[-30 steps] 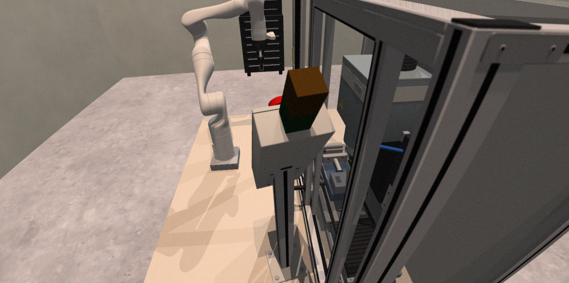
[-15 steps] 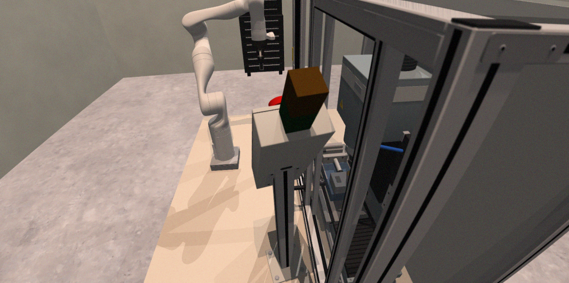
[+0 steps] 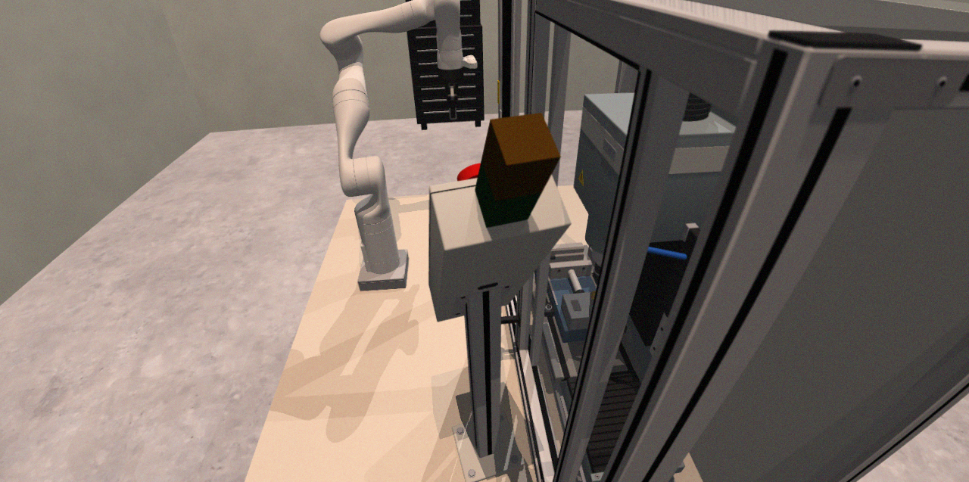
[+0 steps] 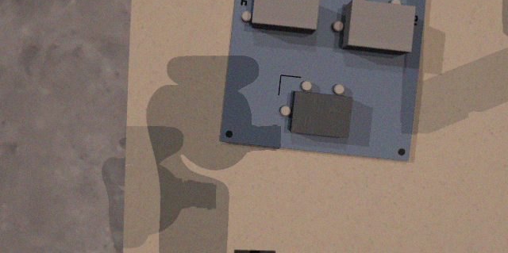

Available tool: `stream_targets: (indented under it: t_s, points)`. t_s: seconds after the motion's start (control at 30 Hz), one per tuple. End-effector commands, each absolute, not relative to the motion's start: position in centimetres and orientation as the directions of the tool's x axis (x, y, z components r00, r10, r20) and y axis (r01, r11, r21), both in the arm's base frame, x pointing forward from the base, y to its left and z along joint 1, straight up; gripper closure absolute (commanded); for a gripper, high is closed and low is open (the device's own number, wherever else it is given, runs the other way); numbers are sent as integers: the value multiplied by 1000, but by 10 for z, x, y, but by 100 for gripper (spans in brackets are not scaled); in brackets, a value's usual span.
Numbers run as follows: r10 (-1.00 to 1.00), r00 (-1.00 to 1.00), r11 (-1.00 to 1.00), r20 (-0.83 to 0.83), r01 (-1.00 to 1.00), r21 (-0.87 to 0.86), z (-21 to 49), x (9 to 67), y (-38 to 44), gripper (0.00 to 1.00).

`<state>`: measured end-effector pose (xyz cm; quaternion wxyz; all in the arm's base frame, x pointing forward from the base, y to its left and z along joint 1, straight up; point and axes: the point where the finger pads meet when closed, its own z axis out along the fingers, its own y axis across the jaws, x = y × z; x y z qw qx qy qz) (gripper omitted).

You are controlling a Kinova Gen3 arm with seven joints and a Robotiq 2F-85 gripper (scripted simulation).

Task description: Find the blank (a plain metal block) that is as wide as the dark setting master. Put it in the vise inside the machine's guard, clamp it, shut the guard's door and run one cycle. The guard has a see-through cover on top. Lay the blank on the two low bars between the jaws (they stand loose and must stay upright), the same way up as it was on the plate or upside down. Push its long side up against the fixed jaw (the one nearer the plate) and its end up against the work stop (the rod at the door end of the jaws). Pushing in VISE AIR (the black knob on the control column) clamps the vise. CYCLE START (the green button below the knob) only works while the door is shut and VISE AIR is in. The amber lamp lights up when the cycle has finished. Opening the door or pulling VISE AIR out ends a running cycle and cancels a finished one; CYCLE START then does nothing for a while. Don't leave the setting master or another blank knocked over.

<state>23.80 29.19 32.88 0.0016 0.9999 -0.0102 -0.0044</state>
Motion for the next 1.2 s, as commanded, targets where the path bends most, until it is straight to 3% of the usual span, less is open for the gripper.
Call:
stream_targets:
  t_s: [0.0, 0.27, 0.3, 1.17]
  points:
    - [-27, 1000, -1000, 1, -27, -5, 332, 251, 289, 90]
    - [-27, 1000, -1000, 1, -27, -5, 332, 251, 289, 90]
    - [-35, 999, -999, -7, -35, 3, 331, 247, 288, 0]
    - [-35, 999, -999, -7, -35, 3, 331, 247, 288, 0]
